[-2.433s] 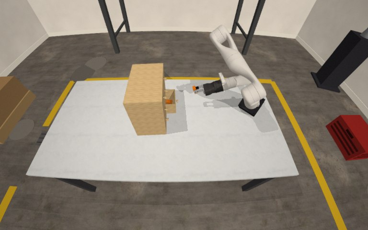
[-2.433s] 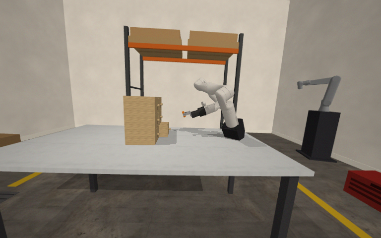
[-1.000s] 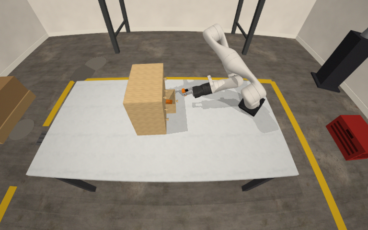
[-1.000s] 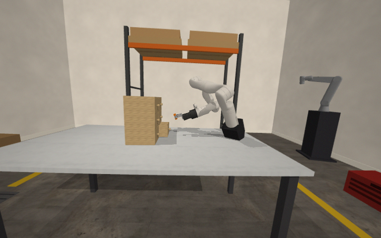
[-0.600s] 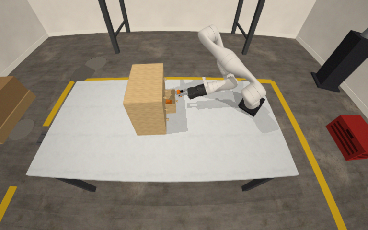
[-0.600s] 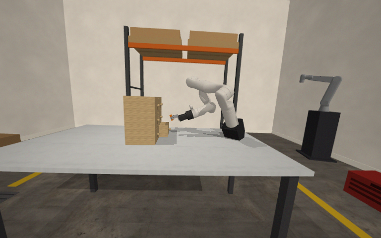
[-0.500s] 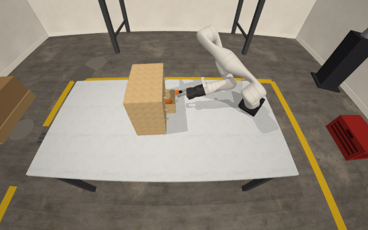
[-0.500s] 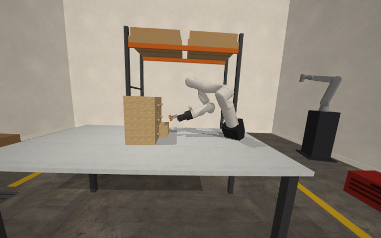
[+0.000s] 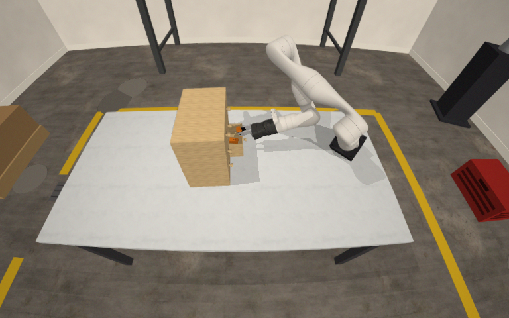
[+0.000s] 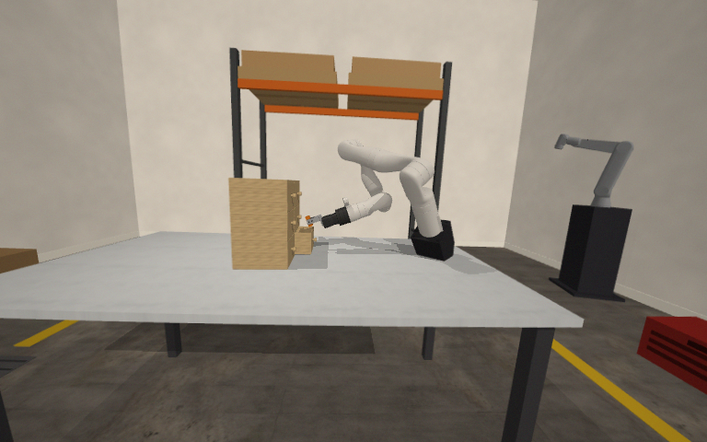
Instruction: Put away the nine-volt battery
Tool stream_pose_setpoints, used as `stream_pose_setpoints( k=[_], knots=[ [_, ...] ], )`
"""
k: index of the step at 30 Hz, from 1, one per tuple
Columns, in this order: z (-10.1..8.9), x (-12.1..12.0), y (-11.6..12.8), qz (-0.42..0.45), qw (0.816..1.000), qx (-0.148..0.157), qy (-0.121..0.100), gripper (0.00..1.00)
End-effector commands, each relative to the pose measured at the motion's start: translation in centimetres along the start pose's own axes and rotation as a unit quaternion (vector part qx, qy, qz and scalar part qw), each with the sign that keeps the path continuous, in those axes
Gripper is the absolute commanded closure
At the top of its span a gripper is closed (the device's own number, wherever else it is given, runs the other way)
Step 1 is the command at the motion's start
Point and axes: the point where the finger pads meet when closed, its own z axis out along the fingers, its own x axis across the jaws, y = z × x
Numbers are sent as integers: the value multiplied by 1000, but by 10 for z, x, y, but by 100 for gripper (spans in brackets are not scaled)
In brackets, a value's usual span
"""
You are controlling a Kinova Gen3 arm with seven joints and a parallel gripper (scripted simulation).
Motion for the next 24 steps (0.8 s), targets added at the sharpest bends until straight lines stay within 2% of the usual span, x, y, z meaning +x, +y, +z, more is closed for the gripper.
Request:
stream_pose_setpoints(
  k=[1,14,24],
  knots=[
    [6,-3,-2,-4,1000,2,-5,49],
    [20,-4,-3,-4,1000,1,-5,49],
    [23,-4,-3,-4,1000,1,-5,49]
  ],
)
